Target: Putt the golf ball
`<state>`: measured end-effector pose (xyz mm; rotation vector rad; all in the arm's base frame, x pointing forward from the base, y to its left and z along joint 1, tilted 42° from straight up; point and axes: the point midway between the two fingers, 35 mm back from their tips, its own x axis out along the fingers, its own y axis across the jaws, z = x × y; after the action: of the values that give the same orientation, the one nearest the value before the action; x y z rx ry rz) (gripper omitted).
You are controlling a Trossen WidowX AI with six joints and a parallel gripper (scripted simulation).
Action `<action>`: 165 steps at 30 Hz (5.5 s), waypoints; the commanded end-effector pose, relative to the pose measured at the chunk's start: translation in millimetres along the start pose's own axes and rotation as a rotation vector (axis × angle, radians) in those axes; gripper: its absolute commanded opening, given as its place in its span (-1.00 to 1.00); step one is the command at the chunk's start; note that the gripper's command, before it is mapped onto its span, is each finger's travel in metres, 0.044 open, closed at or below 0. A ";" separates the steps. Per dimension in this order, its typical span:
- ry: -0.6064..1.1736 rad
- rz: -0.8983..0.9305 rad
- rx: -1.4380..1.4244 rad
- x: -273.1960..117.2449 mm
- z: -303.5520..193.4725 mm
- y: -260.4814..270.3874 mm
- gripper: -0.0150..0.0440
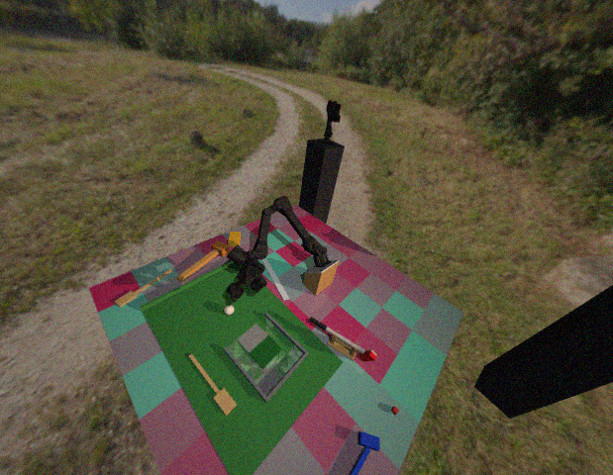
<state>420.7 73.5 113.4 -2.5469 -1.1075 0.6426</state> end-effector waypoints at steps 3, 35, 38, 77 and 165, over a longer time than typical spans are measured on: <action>-0.069 0.031 0.163 17.4 18.8 -1.6 1.00; -0.220 1.760 1.037 -1.3 312.0 -88.7 1.00; -0.220 1.760 1.037 -1.3 312.0 -88.7 1.00; -0.218 1.762 1.035 -17.1 342.7 -42.8 1.00; 1.138 1.721 1.722 -127.7 65.1 -17.0 -0.49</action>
<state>300.5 15.5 77.7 -1.1008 1.5617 0.1602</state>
